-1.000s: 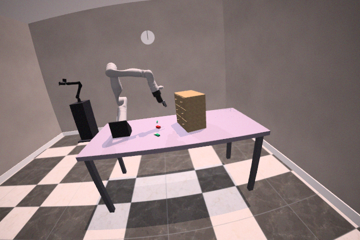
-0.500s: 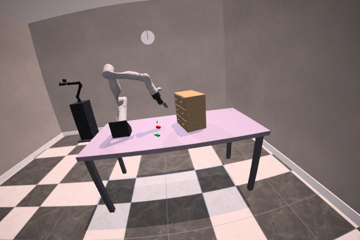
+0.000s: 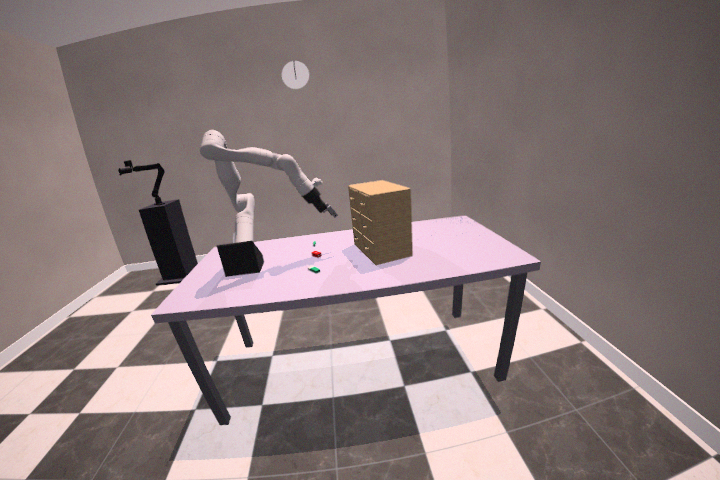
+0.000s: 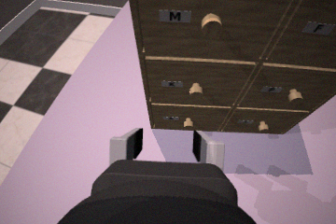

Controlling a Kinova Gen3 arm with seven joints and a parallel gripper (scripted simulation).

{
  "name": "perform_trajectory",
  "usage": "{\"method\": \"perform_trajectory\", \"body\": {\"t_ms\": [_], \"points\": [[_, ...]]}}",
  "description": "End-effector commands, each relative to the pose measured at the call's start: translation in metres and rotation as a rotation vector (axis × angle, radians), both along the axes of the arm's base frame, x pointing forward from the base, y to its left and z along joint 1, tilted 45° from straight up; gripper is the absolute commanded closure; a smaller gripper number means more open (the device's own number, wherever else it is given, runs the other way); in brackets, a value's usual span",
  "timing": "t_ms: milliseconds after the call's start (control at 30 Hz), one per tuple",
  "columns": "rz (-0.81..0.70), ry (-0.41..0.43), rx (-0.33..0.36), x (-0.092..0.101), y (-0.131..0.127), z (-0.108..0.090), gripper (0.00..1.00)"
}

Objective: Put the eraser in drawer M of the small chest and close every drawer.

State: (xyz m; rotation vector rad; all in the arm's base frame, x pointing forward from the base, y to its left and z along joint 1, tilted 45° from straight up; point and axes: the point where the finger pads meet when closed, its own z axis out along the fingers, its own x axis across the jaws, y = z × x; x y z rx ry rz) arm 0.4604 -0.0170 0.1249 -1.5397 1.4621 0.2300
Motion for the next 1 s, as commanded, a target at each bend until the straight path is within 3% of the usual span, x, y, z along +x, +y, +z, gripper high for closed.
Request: {"method": "perform_trajectory", "body": {"t_ms": [0, 967], "points": [[-0.027, -0.017, 0.01, 0.0, 0.001, -0.001, 0.0], [-0.135, -0.122, 0.051, 0.009, 0.011, -0.008, 0.0]]}}
